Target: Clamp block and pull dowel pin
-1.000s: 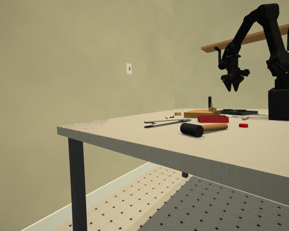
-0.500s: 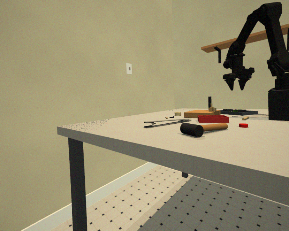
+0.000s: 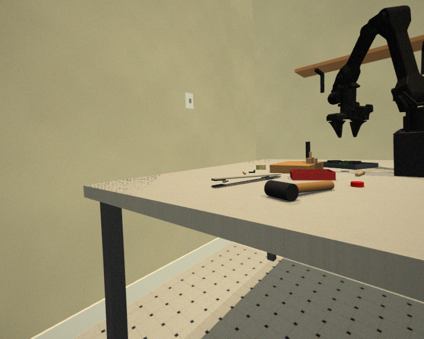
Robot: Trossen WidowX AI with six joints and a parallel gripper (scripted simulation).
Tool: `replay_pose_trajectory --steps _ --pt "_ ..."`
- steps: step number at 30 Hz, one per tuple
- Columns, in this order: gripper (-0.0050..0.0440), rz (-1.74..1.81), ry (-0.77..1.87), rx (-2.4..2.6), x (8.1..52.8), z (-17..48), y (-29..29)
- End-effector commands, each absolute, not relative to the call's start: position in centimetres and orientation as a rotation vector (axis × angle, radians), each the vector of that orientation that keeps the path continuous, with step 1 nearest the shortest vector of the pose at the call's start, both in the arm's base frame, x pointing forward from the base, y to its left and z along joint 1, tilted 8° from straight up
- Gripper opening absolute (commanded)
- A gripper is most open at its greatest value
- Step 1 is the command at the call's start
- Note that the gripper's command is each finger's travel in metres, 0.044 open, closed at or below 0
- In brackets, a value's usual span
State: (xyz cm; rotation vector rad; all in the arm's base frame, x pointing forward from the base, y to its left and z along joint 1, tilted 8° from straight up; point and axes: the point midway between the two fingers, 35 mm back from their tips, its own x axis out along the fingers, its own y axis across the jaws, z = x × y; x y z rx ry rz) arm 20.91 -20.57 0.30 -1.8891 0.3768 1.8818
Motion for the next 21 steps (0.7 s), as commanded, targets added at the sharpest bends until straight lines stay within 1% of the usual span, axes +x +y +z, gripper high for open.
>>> replay_pose_trajectory --steps 1,15,21 --pt "0.044 1.897 0.368 -1.863 20.6 -1.4 -20.0" --pt "0.044 1.897 0.368 -1.863 20.5 -5.2 -19.3" --pt "0.044 1.897 0.368 -1.863 20.4 -5.4 -19.3"
